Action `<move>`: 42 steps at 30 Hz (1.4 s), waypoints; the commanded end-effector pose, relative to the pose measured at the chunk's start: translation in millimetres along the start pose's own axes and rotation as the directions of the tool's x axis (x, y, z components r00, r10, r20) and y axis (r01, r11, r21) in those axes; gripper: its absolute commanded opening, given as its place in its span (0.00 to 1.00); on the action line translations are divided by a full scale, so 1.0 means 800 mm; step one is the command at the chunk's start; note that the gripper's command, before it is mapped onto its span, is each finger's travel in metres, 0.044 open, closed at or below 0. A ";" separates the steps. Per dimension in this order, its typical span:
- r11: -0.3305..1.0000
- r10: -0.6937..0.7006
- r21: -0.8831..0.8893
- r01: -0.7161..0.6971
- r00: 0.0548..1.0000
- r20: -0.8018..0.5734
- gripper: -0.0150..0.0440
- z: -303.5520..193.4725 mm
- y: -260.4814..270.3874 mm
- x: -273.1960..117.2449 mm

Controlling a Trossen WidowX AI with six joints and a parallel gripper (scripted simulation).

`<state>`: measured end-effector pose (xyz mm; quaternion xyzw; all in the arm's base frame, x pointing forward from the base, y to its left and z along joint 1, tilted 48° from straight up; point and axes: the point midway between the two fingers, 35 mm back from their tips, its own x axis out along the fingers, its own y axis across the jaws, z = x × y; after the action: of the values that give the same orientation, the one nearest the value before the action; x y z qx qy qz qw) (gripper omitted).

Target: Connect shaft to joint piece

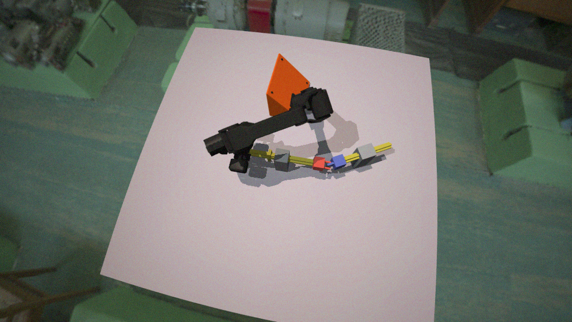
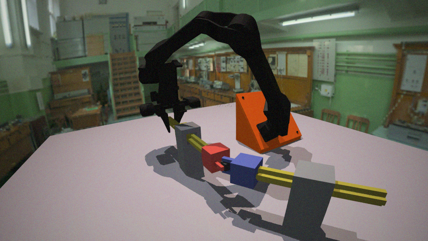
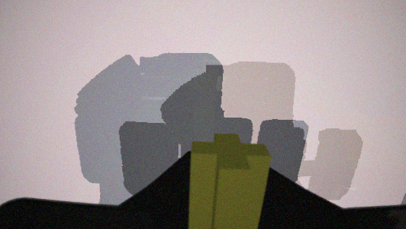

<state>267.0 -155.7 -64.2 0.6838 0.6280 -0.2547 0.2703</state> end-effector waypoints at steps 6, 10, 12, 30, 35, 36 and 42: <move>1.000 0.002 0.003 -0.002 1.000 -0.005 0.25 -0.022 0.000 0.001; 1.000 0.002 0.003 -0.002 1.000 -0.005 0.25 -0.025 0.000 0.001; 1.000 0.002 0.003 -0.002 1.000 -0.005 0.25 -0.025 0.000 0.001; 1.000 -0.001 0.001 0.001 1.000 0.000 0.37 -0.020 0.000 0.000; 1.000 -0.001 0.001 0.001 1.000 0.000 0.59 -0.020 0.000 0.000; 1.000 -0.001 0.001 0.001 1.000 0.000 0.63 -0.020 0.000 0.000; 1.000 -0.001 0.001 0.001 1.000 0.000 0.90 -0.020 0.000 0.000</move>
<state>267.5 -144.5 -52.4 0.6848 0.6271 -0.2544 0.2702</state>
